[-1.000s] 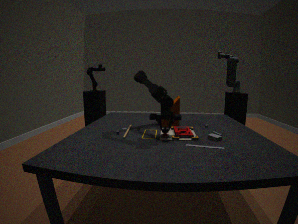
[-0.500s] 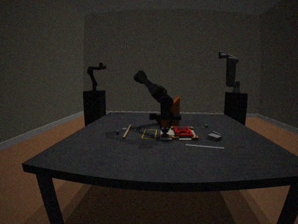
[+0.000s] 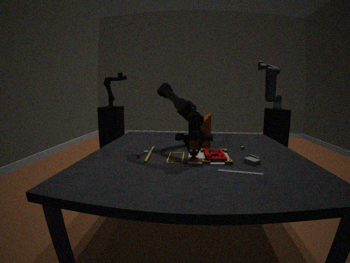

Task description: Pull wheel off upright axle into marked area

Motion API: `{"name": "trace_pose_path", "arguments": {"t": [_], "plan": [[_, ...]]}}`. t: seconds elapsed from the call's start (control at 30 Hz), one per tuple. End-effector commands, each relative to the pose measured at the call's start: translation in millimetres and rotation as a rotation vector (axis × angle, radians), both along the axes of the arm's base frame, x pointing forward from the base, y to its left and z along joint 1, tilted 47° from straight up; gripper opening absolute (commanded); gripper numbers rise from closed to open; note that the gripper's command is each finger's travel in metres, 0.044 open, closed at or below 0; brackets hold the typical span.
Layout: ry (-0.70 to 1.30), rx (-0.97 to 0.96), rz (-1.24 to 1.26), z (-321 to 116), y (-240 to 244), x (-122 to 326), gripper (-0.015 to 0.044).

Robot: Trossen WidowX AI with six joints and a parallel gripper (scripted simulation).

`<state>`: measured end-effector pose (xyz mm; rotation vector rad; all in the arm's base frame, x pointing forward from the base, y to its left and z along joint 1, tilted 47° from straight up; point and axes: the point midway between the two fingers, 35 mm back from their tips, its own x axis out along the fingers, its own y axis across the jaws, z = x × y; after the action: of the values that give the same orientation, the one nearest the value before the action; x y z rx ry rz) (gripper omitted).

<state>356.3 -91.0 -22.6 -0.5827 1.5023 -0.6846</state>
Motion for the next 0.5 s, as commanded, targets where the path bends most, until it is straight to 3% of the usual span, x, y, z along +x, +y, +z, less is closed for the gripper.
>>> {"name": "trace_pose_path", "arguments": {"t": [0.0,0.47], "plan": [[0.001,-0.001,0.018,5.8,8.6,0.7,0.0],[0.002,-0.002,0.019,8.9,12.1,0.8,0.0]]}}
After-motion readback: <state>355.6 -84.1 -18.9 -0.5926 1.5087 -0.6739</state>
